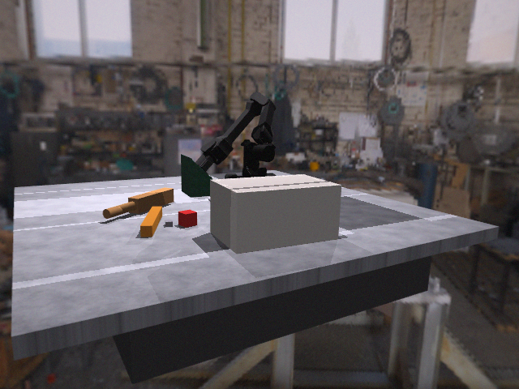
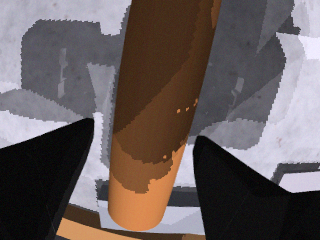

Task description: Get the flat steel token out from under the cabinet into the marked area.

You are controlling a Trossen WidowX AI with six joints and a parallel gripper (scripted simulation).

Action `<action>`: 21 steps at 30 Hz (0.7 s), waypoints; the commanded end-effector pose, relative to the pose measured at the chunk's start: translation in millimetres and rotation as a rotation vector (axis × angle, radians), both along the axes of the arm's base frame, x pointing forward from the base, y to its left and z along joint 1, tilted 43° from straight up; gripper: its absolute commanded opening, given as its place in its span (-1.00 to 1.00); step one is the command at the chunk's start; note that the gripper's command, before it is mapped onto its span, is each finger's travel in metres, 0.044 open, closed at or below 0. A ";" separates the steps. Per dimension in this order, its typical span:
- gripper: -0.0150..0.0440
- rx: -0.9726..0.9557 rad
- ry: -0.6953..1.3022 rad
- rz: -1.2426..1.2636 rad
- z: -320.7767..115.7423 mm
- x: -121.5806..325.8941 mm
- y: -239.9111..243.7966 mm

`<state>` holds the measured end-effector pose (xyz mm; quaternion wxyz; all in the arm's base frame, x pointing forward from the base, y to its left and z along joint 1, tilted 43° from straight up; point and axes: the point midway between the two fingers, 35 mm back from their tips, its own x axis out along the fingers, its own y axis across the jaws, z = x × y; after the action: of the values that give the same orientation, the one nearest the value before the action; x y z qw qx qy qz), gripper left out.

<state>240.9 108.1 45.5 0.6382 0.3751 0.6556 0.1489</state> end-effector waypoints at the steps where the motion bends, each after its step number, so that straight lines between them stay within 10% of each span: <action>1: 0.16 0.000 -0.001 0.000 0.2 0.3 -0.3; 14: -0.47 0.000 -0.001 0.000 0.2 0.3 -0.3; 21: -0.49 0.000 -0.001 0.000 0.0 2.7 -0.9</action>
<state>241.1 107.6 45.2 0.6376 0.3758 0.6561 0.1476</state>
